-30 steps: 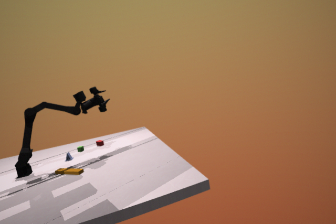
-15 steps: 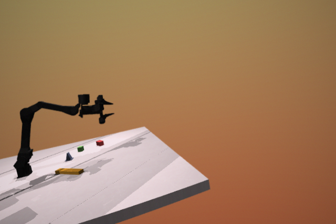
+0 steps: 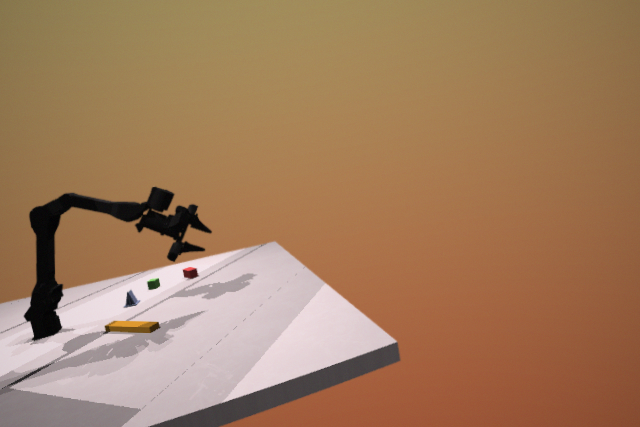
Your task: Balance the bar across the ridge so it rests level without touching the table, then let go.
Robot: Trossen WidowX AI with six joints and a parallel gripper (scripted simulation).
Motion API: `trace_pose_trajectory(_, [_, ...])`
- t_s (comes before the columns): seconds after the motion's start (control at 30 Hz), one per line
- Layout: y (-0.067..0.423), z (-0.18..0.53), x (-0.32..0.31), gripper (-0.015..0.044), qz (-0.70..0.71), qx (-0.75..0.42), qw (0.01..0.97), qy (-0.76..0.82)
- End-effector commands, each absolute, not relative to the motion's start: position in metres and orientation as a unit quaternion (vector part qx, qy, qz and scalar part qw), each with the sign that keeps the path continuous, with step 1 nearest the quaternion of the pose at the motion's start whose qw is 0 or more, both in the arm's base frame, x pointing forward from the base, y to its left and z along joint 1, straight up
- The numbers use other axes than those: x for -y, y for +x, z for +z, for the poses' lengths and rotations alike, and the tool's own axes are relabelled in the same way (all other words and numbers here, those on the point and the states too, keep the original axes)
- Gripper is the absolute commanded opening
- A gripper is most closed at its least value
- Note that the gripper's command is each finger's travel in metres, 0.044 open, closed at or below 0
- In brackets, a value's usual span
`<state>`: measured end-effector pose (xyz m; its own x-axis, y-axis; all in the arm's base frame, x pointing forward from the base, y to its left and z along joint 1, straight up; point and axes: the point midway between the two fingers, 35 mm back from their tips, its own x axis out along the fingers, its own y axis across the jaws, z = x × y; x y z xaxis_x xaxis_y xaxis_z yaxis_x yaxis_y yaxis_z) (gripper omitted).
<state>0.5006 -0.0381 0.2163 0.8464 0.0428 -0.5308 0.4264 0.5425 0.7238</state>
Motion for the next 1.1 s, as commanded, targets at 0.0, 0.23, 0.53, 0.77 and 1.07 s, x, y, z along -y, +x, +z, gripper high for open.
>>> trace_pose_trajectory(0.0, [0.483, 0.196, 0.057, 0.0315, -0.148, -0.29, 0.84, 0.433])
trace_pose_trajectory(0.23, [0.439, 0.165, 0.093, 0.0315, -0.203, -0.372, 0.826, 0.372])
trace_pose_trajectory(0.53, [0.372, 0.136, 0.125, 0.0315, -0.243, -0.487, 0.783, 0.303])
trace_pose_trajectory(0.77, [0.314, 0.122, 0.14, 0.0315, -0.249, -0.578, 0.733, 0.259])
trace_pose_trajectory(1.07, [0.26, 0.118, 0.144, 0.0315, -0.233, -0.659, 0.677, 0.23])
